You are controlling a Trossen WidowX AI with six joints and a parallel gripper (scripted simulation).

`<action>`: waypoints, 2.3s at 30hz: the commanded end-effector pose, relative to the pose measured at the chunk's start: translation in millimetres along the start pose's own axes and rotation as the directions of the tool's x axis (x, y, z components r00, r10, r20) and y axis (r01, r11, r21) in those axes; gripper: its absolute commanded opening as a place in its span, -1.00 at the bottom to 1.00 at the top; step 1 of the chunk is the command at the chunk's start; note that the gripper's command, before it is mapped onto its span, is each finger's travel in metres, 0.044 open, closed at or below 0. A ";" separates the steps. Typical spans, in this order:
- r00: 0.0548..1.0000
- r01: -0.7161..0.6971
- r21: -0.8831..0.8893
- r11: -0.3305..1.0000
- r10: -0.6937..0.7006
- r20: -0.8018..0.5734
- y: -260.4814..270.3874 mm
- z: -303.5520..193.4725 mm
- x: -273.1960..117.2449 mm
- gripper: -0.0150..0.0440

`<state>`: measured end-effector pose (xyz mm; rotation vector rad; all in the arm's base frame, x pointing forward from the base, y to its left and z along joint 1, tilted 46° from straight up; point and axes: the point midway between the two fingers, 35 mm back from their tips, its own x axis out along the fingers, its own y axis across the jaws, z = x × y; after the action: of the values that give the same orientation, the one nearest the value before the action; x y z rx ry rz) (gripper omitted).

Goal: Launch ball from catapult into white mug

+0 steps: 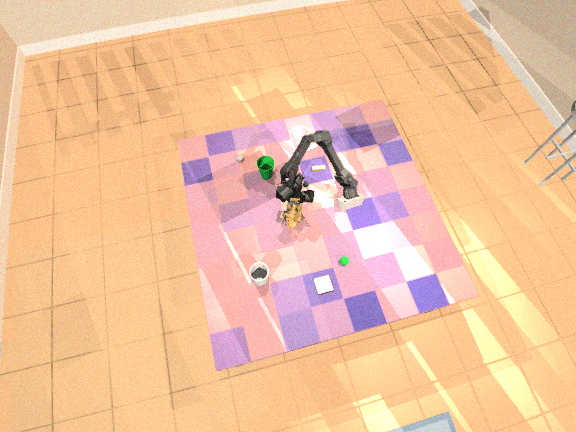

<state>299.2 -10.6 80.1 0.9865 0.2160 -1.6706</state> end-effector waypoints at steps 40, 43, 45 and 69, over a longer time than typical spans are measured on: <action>1.000 -0.016 -0.656 0.755 0.010 -0.013 -68.9 -137.0 17.5 -0.49; 1.000 -0.016 -0.656 0.755 0.010 -0.013 -68.7 -137.2 22.4 -0.49; 1.000 -0.016 -0.656 0.755 0.010 -0.013 -68.6 -137.2 25.7 -0.49; 1.000 -0.008 -0.653 0.757 0.005 -0.006 -68.2 -135.6 41.7 0.04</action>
<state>305.0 63.8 -58.7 0.4465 0.7498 -1.4203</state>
